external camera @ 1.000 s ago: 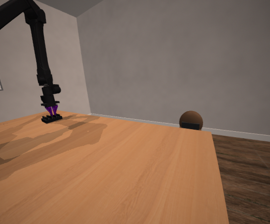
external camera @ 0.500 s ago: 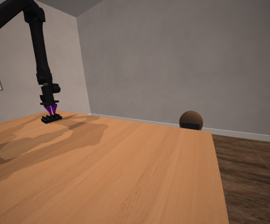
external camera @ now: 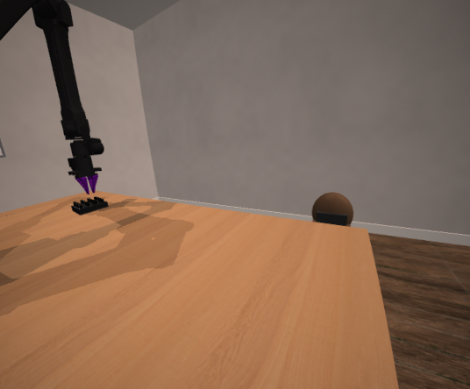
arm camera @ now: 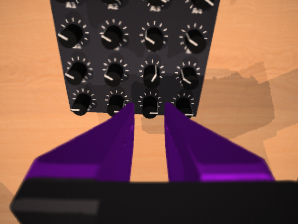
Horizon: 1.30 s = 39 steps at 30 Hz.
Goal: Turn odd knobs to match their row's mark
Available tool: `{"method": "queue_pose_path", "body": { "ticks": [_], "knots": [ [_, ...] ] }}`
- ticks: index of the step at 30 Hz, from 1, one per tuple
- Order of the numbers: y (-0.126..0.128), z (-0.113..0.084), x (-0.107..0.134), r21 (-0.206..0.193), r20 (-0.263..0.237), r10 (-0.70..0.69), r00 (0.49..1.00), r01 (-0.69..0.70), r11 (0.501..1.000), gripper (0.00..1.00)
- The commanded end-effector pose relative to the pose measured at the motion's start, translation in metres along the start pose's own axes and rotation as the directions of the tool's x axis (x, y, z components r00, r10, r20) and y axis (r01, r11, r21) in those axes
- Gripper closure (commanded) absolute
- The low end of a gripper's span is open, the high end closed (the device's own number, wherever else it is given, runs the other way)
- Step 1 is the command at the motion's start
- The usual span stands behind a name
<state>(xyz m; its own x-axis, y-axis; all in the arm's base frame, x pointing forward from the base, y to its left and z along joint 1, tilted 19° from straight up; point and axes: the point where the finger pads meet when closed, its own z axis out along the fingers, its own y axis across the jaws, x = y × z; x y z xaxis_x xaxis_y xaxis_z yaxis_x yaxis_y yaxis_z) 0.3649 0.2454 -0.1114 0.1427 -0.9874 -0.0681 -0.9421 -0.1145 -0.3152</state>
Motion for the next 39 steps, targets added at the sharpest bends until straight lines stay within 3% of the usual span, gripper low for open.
{"method": "queue_pose_path", "body": {
  "ticks": [1, 15, 24, 32, 36, 38, 39],
  "knots": [
    [-0.0084, -0.0120, -0.0097, 0.026, 0.018, 0.003, 1.000, -0.004, 1.000, 0.81],
    [-0.0081, -0.0120, -0.0097, 0.025, 0.018, 0.016, 1.000, -0.016, 1.000, 0.81],
    [-0.0070, -0.0129, -0.0101, 0.021, 0.020, 0.142, 0.990, -0.143, 0.990, 0.81],
    [-0.0067, -0.0146, -0.0103, 0.014, 0.022, 0.391, 0.920, -0.392, 0.920, 0.81],
    [-0.0066, -0.0153, -0.0103, 0.011, 0.023, 0.489, 0.872, -0.490, 0.872, 0.81],
    [-0.0066, -0.0153, -0.0103, 0.011, 0.023, 0.489, 0.872, -0.490, 0.872, 0.81],
    [-0.0067, -0.0157, -0.0103, 0.011, 0.025, 0.545, 0.838, -0.545, 0.838, 0.81]
  ]
}}
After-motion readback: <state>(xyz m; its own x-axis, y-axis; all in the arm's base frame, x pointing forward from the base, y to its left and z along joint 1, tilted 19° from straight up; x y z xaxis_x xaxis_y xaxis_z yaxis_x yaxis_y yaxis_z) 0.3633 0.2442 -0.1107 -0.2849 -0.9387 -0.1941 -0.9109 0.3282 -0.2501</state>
